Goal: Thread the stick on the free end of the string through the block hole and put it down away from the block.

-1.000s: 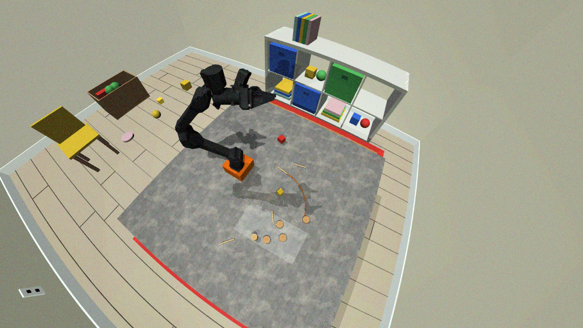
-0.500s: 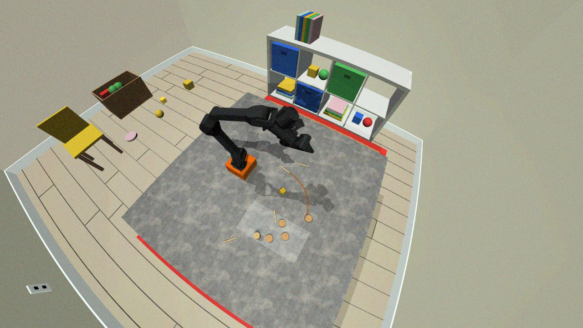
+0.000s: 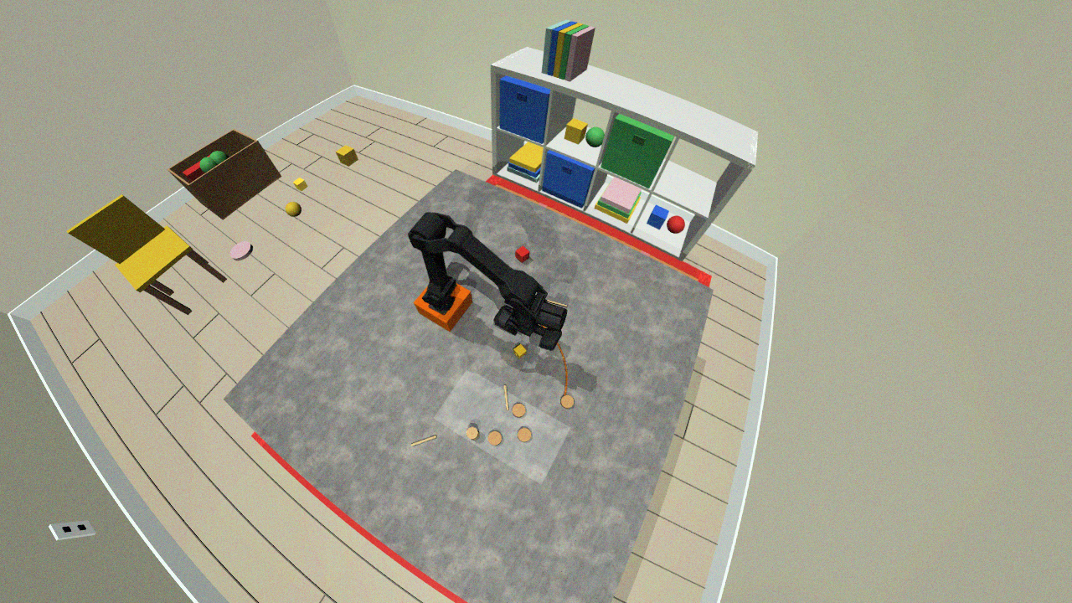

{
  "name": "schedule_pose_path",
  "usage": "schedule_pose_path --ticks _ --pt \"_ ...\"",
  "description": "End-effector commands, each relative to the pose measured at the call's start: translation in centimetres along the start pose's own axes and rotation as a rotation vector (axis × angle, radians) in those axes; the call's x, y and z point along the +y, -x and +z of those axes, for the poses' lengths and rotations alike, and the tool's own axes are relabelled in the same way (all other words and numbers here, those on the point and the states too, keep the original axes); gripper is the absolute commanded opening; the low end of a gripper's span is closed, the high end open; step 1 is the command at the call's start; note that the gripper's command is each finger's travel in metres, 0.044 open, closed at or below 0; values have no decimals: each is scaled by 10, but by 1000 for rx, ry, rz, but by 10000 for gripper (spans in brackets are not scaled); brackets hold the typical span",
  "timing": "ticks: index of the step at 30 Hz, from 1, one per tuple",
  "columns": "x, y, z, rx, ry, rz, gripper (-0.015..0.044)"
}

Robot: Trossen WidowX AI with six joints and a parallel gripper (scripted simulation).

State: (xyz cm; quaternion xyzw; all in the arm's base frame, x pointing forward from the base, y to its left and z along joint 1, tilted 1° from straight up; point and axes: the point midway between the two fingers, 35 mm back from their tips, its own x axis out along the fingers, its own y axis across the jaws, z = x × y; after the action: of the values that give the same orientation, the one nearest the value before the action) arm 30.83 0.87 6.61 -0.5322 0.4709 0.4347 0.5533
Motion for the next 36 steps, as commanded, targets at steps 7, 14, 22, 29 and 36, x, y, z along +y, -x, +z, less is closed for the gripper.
schedule_pose_path --ticks 7,14,22,29,36 --pt "29 -32 -14 -3 43 146 440" --pt "29 -32 -14 -3 43 146 440" --pt "28 -32 -14 3 40 143 282" --pt "28 -32 -15 3 40 144 238" --pt "28 -32 -15 3 40 144 159"
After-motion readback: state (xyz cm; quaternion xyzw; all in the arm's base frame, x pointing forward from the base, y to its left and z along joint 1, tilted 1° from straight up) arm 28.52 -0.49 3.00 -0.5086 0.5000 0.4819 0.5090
